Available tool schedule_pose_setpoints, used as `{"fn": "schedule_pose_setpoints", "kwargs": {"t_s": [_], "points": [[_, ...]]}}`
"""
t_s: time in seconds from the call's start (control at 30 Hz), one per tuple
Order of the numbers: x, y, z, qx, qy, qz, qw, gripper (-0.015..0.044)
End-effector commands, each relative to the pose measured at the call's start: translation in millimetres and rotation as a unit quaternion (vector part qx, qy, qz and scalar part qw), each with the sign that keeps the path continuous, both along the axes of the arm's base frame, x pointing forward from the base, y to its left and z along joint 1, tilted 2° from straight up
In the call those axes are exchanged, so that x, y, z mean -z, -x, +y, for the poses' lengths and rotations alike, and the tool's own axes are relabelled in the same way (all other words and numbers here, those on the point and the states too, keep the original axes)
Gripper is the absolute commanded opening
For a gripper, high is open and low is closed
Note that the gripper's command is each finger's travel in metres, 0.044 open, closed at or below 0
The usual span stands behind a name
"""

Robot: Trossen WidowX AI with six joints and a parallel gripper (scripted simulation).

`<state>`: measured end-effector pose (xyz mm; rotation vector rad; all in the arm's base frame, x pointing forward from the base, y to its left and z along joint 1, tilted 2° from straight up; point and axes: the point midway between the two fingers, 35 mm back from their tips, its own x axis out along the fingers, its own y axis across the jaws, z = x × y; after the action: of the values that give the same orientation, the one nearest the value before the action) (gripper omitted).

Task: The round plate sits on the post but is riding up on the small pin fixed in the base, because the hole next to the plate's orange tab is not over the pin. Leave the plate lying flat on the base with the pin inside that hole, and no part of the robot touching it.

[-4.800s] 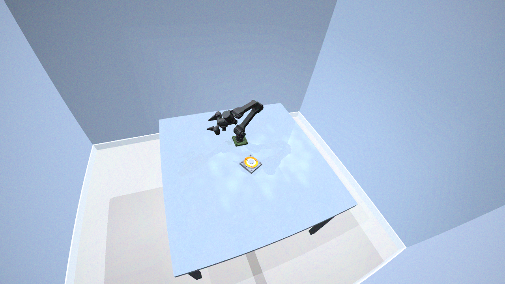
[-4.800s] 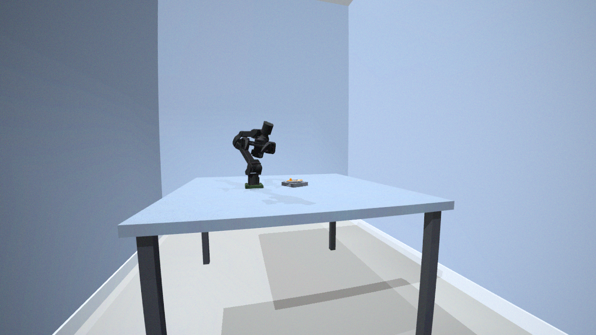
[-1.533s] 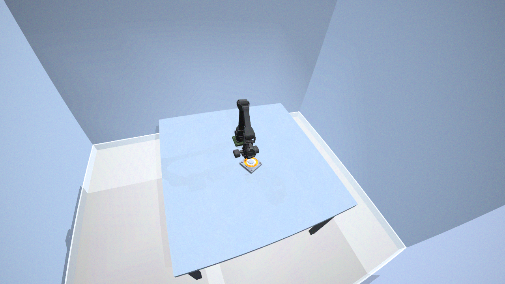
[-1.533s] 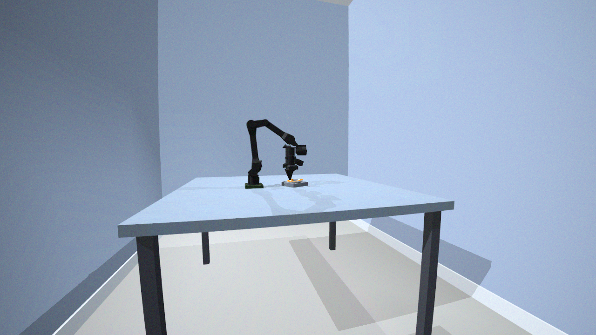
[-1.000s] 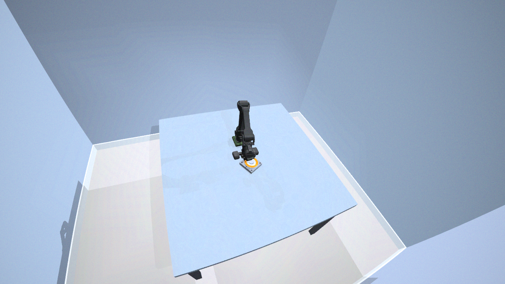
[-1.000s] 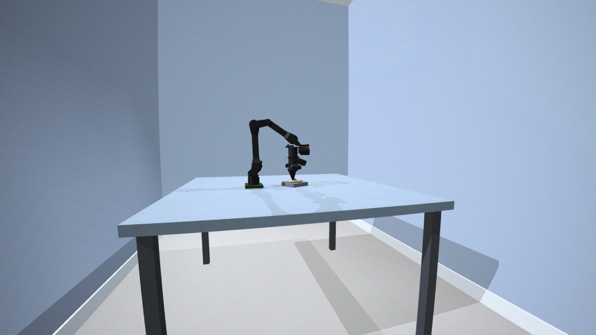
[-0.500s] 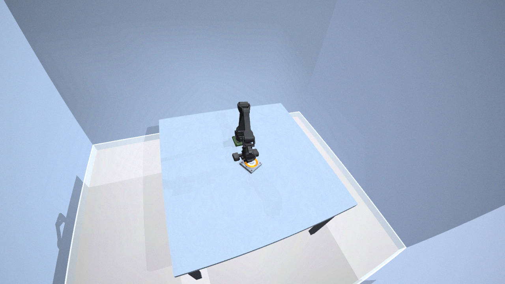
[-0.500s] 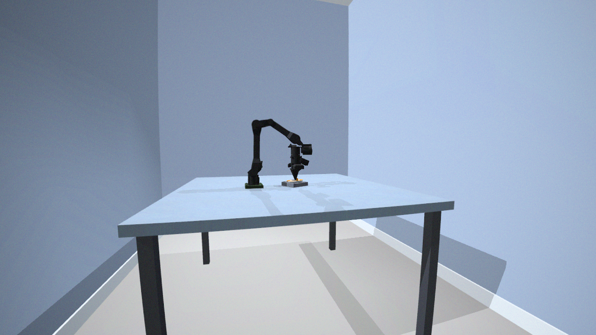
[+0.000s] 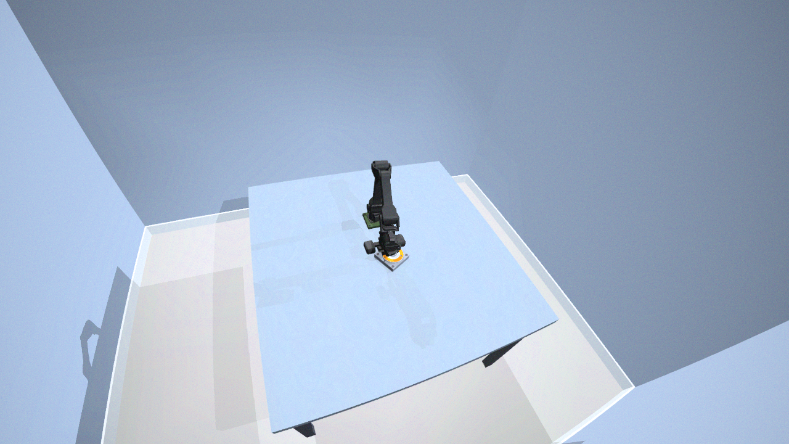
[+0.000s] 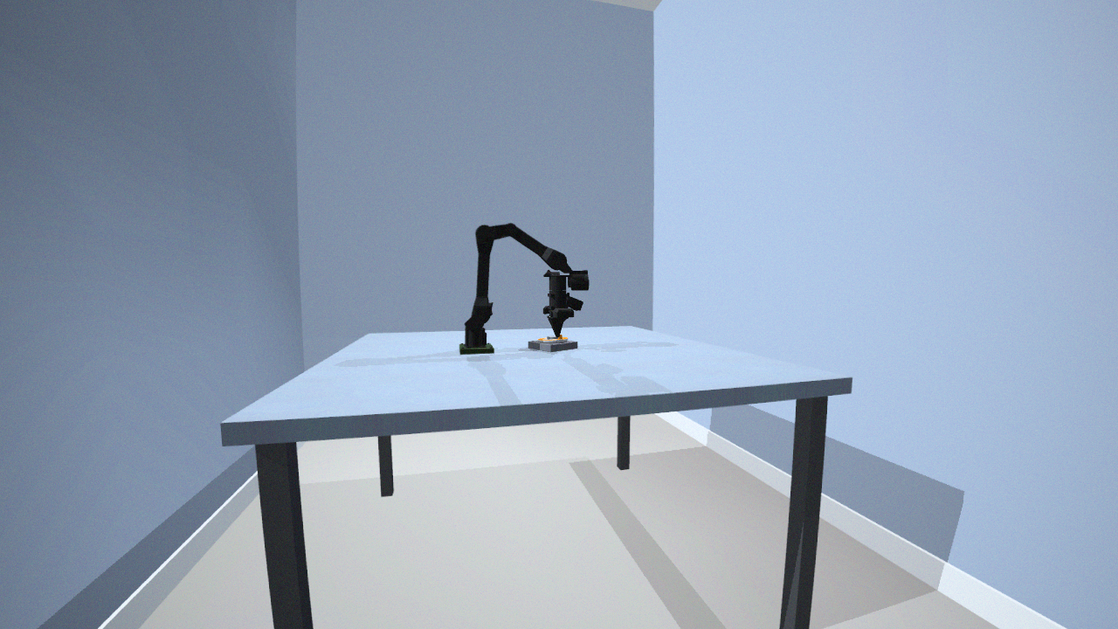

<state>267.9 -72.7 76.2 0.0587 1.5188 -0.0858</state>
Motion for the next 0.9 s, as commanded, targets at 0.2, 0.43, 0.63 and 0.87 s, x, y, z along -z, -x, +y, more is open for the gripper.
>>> {"fn": "schedule_pose_setpoints", "kwargs": {"t_s": [0.2,0.43,0.63,0.87], "points": [[0.2,-8.8,0.1,0.001,0.0,-0.002,1.0,0.0],[-26.0,-6.4,0.5,0.001,0.0,-0.002,1.0,0.0],[-47.0,-2.7,1.4,0.001,0.0,-0.002,1.0,0.0],[-39.5,-3.5,1.1,-0.001,0.0,-0.002,1.0,0.0]]}}
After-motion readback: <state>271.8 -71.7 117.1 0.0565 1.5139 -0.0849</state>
